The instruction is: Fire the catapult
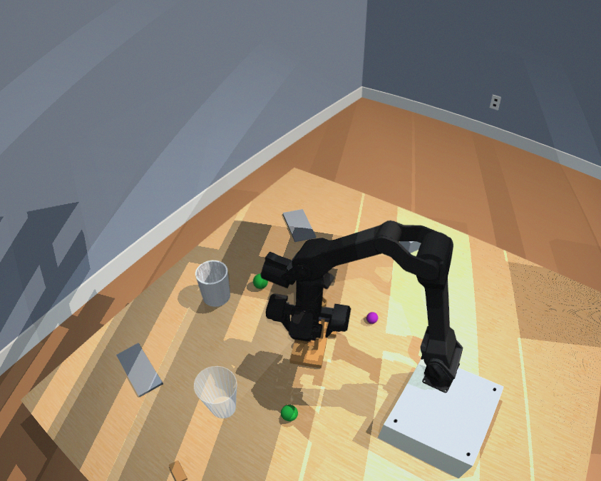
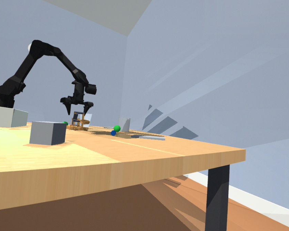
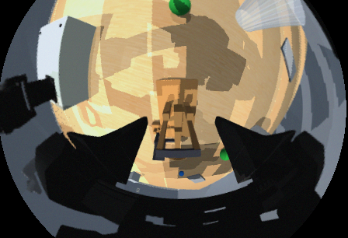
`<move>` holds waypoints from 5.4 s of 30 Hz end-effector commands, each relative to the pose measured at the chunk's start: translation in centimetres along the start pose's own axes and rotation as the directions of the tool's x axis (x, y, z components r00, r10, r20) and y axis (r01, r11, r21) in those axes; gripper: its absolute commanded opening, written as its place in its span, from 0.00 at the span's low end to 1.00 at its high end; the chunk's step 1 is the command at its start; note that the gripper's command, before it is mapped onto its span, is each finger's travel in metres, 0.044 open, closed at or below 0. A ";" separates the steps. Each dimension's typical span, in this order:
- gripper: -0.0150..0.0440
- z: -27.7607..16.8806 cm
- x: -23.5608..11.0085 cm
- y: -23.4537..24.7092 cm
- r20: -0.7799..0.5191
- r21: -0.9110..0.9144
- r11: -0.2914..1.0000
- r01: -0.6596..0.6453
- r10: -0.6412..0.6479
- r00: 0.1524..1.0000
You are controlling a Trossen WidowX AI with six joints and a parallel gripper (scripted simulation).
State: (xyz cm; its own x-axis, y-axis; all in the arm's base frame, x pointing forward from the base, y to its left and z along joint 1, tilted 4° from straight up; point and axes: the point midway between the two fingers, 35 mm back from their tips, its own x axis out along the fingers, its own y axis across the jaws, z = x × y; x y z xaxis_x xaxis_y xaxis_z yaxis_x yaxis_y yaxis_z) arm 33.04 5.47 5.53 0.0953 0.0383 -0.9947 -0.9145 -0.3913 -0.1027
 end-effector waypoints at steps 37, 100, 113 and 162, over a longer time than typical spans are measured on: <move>1.00 0.2 5.4 0.5 0.005 -0.006 1.000 -0.014 0.014 1.000; 0.25 -0.8 0.4 -1.7 0.004 0.804 0.595 -0.011 0.012 1.000; 0.25 -0.8 2.3 -1.8 0.004 0.804 0.595 -0.011 0.012 1.000; 1.00 -1.0 -5.0 -2.0 0.002 0.801 0.599 -0.007 0.009 1.000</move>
State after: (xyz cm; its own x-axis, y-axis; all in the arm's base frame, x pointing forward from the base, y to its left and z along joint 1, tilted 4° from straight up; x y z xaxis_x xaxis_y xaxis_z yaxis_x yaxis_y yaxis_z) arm 35.07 5.32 7.41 0.0670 0.0336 -0.9972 -0.8623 0.5047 -0.0410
